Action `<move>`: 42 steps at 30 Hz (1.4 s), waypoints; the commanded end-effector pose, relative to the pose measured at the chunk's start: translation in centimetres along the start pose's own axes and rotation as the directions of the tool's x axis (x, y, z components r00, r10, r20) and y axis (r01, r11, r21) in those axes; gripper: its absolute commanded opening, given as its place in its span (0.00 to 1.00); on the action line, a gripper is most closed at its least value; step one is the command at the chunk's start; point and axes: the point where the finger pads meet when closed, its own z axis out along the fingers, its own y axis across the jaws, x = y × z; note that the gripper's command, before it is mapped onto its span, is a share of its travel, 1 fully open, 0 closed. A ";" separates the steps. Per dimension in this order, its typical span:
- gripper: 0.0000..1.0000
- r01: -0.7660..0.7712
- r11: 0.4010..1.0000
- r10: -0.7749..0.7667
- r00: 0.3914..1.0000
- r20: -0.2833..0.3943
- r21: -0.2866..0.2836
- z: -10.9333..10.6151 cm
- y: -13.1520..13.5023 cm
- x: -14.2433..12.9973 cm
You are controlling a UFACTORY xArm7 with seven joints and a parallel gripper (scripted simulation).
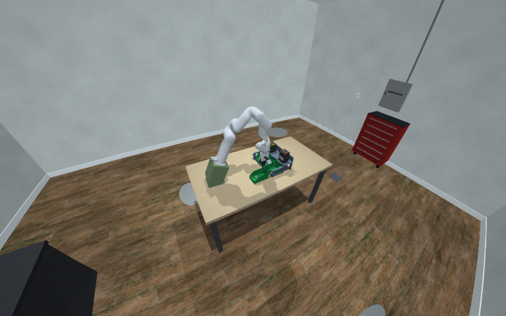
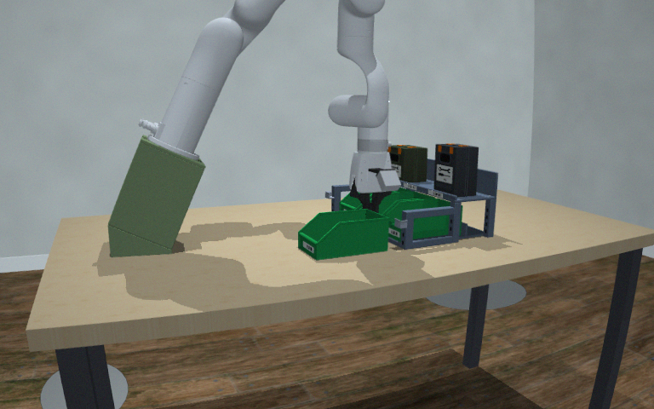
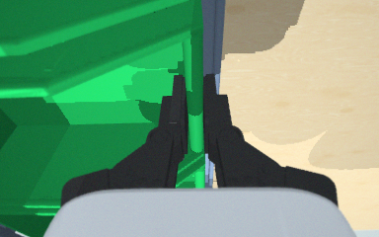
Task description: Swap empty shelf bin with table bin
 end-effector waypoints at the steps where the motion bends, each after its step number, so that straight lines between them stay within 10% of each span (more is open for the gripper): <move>1: 0.00 0.000 1.000 0.000 1.000 0.000 0.003 -0.1 -0.1 0.0; 42: 0.00 0.000 1.000 0.000 1.000 0.000 0.003 -1.4 -0.1 0.0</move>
